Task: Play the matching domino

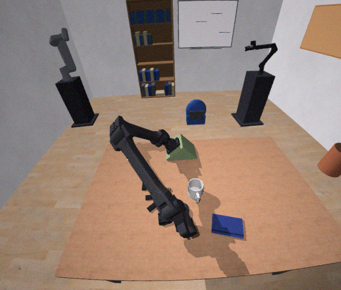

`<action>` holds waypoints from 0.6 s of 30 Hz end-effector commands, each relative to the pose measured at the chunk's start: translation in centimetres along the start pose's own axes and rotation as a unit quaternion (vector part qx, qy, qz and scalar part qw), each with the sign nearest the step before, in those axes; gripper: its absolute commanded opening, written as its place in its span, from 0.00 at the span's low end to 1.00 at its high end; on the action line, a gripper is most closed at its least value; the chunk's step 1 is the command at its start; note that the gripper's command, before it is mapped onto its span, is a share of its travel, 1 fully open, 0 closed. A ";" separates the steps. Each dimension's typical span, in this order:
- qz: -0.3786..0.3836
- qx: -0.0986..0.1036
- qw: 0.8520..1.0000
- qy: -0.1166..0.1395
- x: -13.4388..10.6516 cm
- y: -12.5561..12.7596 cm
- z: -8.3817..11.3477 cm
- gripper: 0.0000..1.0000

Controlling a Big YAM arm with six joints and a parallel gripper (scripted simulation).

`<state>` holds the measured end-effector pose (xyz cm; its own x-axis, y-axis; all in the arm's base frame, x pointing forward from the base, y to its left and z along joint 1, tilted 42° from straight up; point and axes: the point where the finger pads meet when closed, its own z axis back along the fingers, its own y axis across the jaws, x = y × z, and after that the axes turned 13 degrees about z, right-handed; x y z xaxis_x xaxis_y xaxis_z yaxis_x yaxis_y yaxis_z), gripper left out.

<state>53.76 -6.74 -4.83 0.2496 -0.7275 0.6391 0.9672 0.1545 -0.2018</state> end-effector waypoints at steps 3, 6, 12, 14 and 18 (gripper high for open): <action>0.008 0.011 1.000 -0.005 -1.1 0.5 1.6 0.44; 0.000 0.006 1.000 -0.001 -0.1 0.3 0.6 0.44; 0.005 0.010 1.000 -0.004 -0.8 0.5 1.3 0.44; 0.006 0.012 1.000 -0.005 -1.0 0.6 1.6 0.44; 0.007 0.013 1.000 -0.006 -1.1 0.6 1.7 0.44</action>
<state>53.75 -6.74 -4.83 0.2494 -0.7274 0.6393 0.9672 0.1544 -0.2017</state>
